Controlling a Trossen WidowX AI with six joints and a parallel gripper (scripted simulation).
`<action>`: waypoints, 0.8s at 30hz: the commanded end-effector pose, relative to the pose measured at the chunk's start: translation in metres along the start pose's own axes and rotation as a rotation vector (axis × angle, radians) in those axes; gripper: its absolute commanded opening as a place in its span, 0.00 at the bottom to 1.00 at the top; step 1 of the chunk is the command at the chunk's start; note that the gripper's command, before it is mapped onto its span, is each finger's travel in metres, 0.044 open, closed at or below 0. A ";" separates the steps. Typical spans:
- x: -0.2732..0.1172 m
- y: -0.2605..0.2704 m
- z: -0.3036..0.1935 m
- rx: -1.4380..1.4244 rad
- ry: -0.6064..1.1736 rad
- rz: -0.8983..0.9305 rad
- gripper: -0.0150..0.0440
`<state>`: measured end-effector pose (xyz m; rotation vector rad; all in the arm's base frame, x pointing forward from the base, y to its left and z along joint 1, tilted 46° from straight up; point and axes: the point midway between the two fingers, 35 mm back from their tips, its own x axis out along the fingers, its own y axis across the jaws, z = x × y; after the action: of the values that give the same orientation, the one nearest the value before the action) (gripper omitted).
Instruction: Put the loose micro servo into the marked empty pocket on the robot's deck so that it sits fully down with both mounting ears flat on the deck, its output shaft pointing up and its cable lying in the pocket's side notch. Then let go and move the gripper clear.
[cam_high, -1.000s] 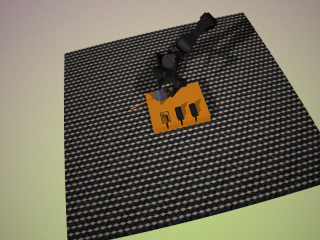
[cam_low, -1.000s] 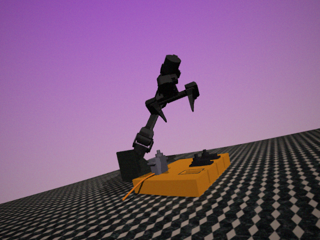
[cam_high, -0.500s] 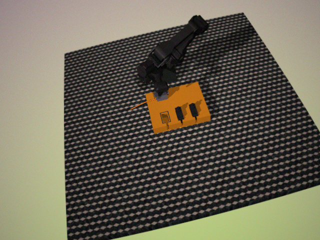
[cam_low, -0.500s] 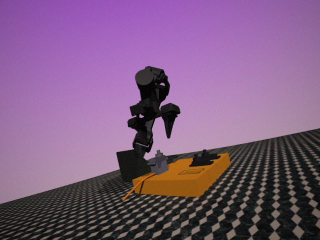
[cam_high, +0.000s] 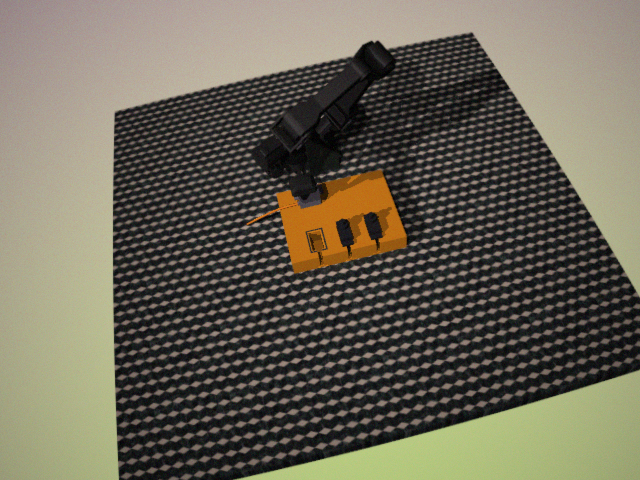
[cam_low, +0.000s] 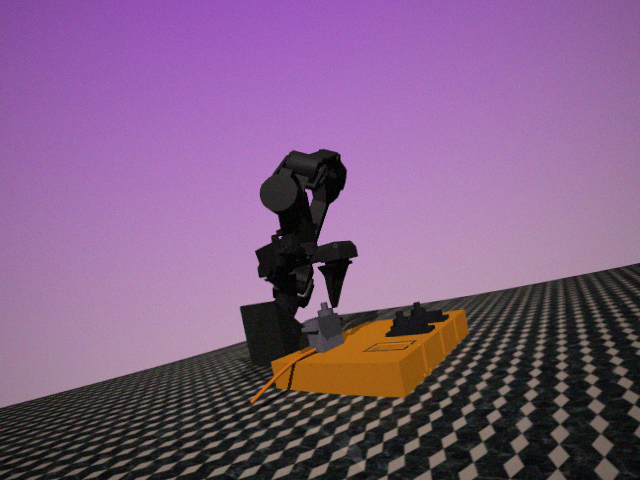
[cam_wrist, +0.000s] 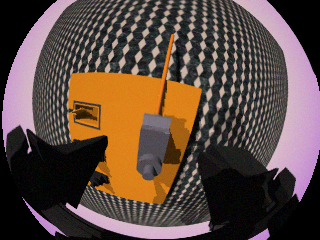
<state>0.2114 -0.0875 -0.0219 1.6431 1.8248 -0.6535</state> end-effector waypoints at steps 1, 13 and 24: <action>0.005 0.000 0.000 0.004 0.002 0.006 1.00; 0.021 0.001 0.000 0.004 0.002 0.006 1.00; 0.025 0.001 0.000 0.004 0.002 0.007 0.69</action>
<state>0.2095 -0.0697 -0.0392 1.6454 1.8249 -0.6533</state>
